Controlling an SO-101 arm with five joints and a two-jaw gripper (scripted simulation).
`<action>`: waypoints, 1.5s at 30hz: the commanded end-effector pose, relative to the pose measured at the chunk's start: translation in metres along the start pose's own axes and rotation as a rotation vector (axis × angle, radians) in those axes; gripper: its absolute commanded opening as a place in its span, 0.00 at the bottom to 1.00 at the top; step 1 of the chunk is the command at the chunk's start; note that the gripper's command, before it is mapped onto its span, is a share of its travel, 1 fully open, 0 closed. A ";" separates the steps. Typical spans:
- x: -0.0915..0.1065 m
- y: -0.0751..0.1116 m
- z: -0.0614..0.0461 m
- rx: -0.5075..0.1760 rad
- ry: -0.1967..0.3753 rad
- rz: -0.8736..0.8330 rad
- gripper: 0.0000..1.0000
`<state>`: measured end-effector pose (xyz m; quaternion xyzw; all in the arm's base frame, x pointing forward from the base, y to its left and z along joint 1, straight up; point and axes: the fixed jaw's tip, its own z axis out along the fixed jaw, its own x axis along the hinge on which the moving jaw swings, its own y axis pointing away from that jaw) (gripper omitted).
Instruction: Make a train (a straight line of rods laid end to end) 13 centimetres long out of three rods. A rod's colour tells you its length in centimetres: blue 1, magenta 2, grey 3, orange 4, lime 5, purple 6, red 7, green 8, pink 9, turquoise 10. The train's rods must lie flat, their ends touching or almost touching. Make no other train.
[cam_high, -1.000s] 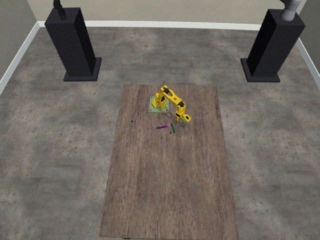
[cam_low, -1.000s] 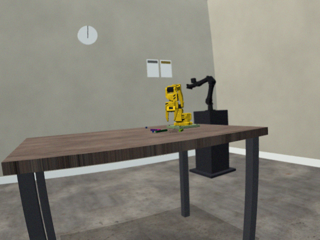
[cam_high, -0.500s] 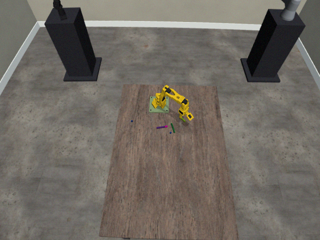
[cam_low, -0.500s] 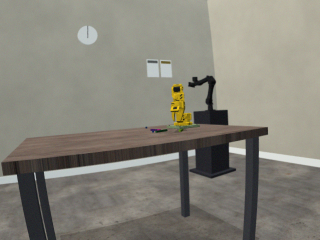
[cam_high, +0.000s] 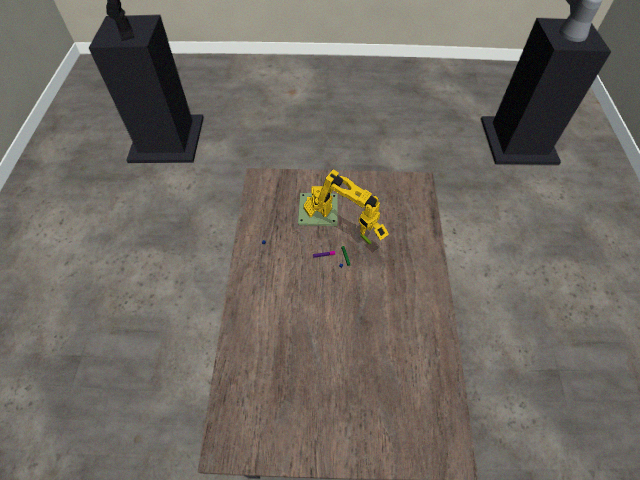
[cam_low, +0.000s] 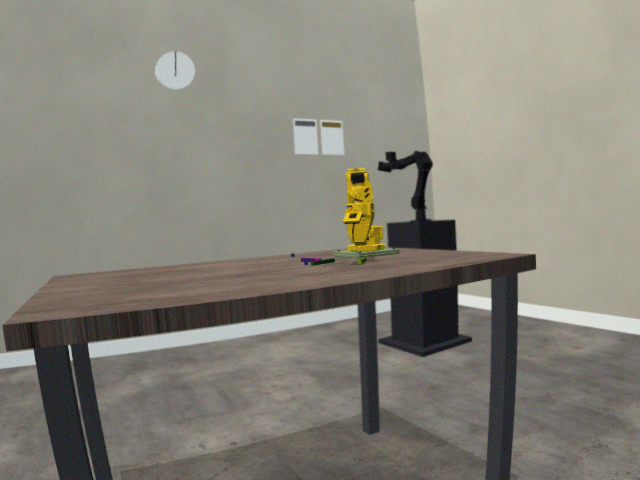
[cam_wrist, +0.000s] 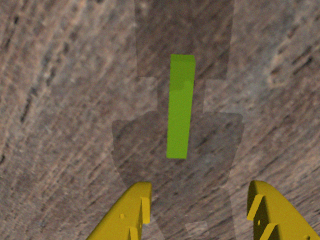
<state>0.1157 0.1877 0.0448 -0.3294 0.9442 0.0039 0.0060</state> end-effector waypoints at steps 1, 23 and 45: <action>0.002 0.001 0.003 0.006 0.022 0.002 0.19; 0.003 0.001 0.005 0.012 0.039 0.003 0.19; 0.002 0.001 0.029 0.012 0.039 0.003 0.19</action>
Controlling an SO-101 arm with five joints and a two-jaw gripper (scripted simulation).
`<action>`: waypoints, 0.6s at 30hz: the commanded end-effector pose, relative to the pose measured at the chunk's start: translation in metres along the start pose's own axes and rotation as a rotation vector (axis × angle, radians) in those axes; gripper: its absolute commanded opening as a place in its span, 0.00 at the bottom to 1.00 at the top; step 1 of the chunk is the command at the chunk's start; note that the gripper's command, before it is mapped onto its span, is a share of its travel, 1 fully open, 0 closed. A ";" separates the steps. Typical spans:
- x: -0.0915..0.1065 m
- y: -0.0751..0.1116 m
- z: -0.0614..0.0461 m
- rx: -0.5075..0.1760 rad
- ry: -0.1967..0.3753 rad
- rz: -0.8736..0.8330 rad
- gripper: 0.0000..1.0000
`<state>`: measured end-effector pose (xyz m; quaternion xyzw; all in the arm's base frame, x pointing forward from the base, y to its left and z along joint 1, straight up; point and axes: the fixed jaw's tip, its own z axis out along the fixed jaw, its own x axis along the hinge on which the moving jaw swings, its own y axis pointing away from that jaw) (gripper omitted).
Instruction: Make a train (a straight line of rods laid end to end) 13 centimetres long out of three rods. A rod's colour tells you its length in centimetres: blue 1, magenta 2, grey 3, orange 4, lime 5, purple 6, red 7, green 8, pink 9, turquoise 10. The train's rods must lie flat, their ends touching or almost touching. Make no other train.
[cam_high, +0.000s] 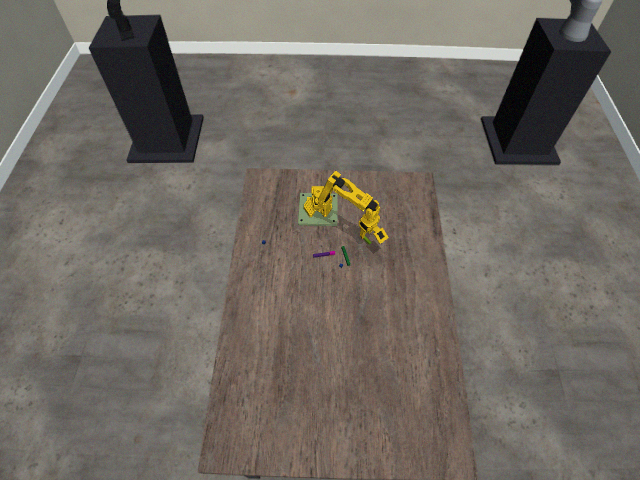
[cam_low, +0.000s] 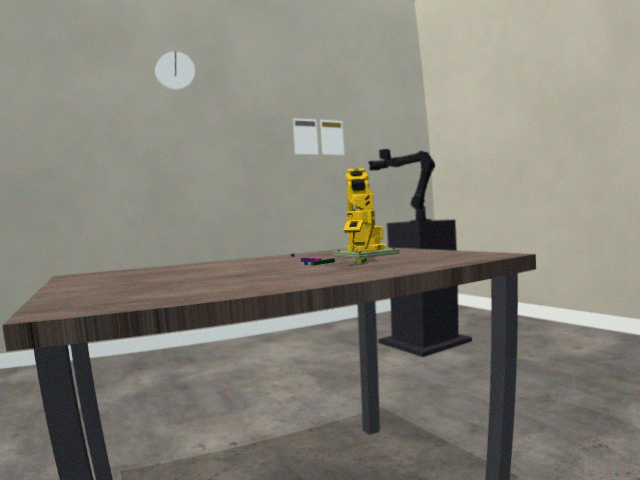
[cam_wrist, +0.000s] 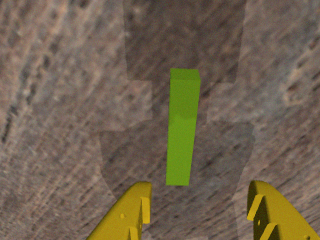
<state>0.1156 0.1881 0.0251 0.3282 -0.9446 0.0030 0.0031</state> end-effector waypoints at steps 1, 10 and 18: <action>0.002 0.001 0.012 0.005 0.018 0.000 0.19; 0.003 0.001 0.025 0.005 0.018 0.000 0.19; 0.004 0.000 0.034 0.005 0.018 0.000 0.19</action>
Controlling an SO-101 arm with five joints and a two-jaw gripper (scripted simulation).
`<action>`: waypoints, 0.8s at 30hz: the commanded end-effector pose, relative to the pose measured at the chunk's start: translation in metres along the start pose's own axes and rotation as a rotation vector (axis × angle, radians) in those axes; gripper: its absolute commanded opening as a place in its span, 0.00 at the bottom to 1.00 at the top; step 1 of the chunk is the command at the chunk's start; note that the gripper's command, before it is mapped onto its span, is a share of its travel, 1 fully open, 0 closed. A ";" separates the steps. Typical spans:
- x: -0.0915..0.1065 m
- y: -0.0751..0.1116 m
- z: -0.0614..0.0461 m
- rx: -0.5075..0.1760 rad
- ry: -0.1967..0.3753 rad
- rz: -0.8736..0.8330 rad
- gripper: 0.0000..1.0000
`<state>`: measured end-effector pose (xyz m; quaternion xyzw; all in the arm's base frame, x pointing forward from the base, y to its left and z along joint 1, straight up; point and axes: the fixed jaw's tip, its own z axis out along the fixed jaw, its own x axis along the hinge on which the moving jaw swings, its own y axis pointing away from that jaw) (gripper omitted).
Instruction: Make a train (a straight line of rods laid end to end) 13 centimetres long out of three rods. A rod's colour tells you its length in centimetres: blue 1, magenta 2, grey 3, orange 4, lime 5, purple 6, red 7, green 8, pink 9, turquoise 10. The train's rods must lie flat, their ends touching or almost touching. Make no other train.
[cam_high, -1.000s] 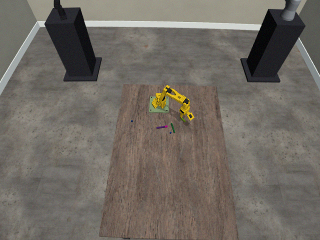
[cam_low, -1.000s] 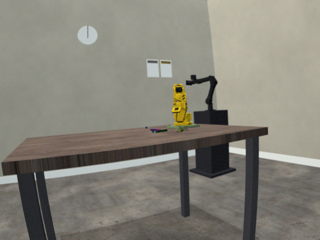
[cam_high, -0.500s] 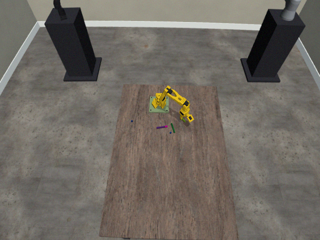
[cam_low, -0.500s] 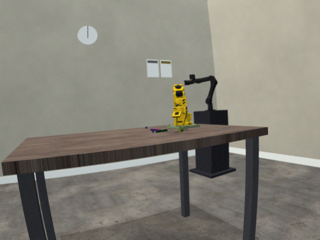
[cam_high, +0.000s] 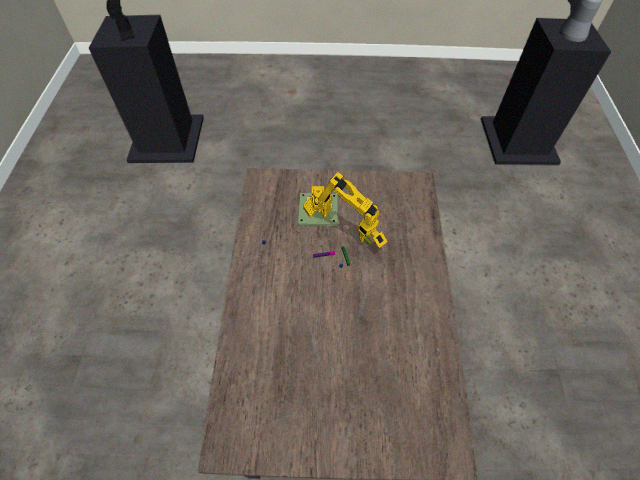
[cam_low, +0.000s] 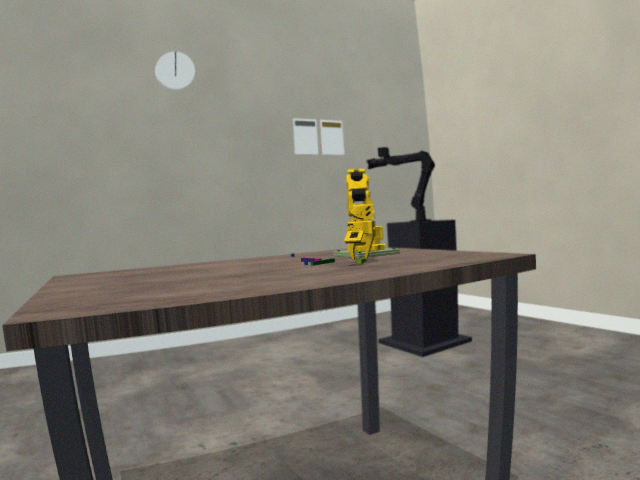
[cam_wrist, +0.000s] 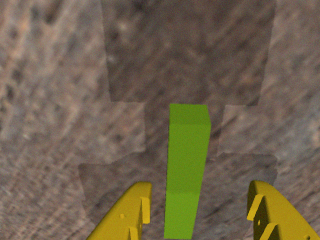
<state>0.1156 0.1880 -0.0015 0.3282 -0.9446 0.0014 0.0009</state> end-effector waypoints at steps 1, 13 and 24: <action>0.004 0.000 0.008 0.007 0.023 0.000 0.19; 0.007 -0.001 0.013 0.010 0.032 0.000 0.19; 0.007 -0.001 0.013 0.010 0.032 0.000 0.19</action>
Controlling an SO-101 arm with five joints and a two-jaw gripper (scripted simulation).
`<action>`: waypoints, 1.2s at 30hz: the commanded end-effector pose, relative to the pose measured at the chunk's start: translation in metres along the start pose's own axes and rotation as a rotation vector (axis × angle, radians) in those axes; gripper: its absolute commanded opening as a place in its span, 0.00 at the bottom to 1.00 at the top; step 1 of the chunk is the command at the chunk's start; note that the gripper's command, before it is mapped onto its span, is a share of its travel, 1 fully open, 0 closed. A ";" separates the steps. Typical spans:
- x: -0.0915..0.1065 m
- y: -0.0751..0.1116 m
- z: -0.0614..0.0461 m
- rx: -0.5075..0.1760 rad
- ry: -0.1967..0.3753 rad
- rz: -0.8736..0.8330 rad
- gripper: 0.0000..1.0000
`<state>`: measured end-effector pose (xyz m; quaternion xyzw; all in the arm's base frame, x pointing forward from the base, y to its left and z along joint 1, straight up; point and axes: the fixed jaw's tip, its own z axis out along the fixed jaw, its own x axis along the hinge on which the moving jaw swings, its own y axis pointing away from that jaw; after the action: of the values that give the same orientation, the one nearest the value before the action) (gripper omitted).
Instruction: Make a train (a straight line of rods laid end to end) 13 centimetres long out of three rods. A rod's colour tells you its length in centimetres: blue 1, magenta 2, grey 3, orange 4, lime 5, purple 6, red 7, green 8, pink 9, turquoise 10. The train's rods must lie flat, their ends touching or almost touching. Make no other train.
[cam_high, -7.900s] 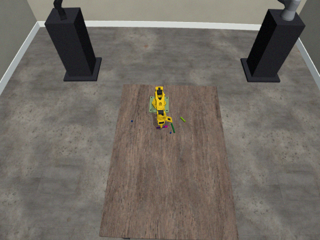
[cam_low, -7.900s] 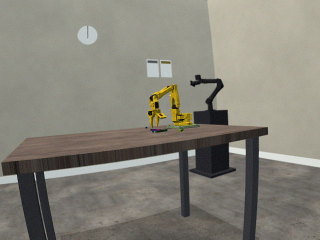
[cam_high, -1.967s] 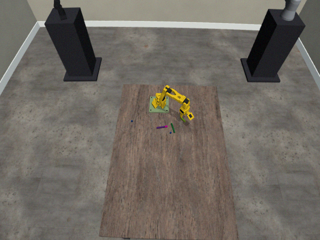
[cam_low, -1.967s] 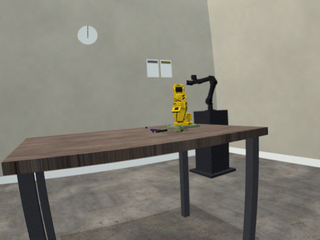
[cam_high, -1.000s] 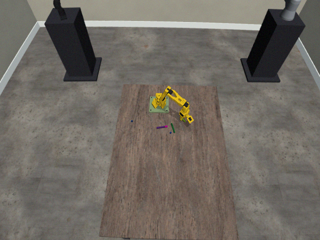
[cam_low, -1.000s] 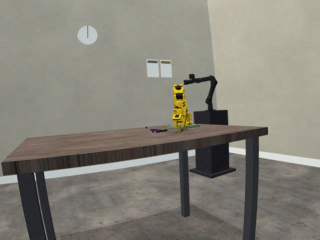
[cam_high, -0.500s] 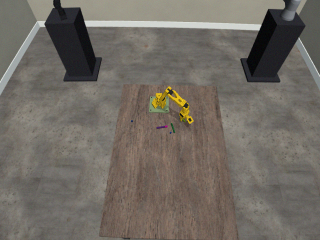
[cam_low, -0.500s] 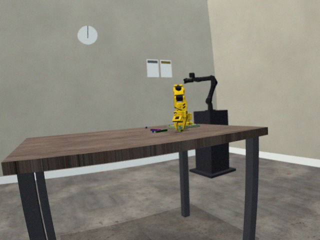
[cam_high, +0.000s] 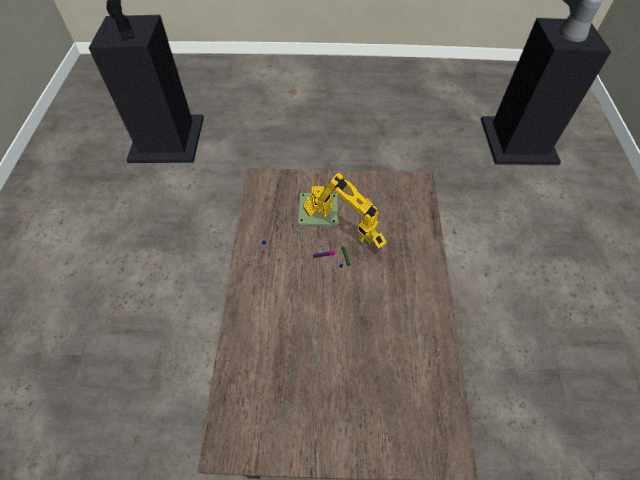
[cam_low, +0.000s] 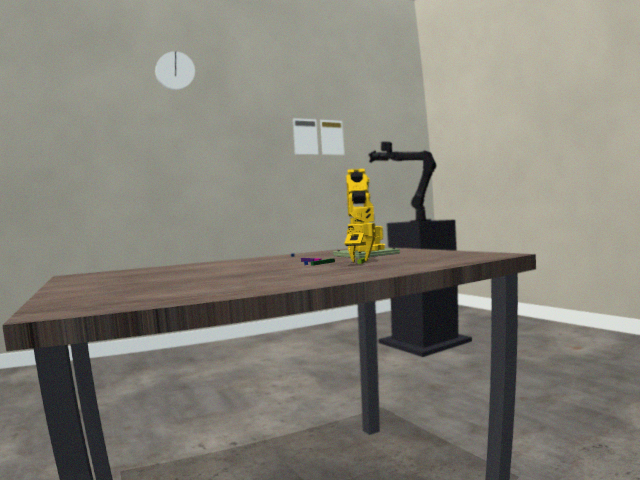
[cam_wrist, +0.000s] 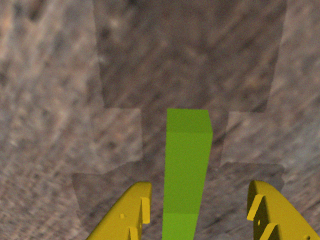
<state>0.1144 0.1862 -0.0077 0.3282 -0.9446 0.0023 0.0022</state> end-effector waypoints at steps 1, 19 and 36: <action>0.005 0.000 0.006 0.009 0.029 0.000 0.19; 0.005 0.000 0.006 0.009 0.029 0.000 0.15; 0.005 0.000 0.006 0.009 0.029 0.000 0.04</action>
<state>0.1144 0.1862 -0.0077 0.3282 -0.9446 0.0023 0.0022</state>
